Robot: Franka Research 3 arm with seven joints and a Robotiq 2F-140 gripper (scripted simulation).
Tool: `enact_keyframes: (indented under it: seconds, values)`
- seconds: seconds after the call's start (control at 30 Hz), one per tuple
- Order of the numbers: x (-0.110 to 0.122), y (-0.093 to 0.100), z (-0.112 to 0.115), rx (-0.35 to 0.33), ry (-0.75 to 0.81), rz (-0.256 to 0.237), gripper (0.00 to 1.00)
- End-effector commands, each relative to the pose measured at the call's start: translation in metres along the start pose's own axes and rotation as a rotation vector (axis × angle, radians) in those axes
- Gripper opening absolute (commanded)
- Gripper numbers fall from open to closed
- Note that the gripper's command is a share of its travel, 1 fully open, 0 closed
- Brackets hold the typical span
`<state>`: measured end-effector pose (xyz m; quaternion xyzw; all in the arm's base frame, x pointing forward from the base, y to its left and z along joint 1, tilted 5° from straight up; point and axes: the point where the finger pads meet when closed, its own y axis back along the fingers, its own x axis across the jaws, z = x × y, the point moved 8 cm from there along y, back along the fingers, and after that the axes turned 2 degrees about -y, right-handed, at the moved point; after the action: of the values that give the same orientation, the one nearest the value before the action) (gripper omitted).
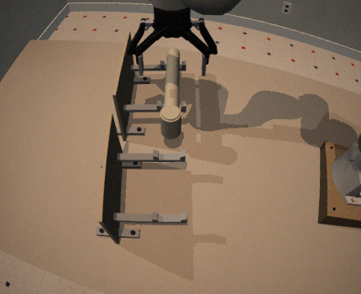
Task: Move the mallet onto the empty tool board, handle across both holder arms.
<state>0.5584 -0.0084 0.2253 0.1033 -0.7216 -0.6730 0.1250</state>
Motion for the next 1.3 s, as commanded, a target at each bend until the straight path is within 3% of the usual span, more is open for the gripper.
enact_keyframes:
  seconds: [0.0,0.57,1.27]
  values:
    - [-0.001,0.001,-0.001,0.004,-0.005,-0.005,1.00]
    - [-0.001,-0.005,-0.001,0.004,-0.005,-0.004,1.00]
    - [-0.001,-0.026,-0.002,0.004,-0.007,-0.002,1.00]
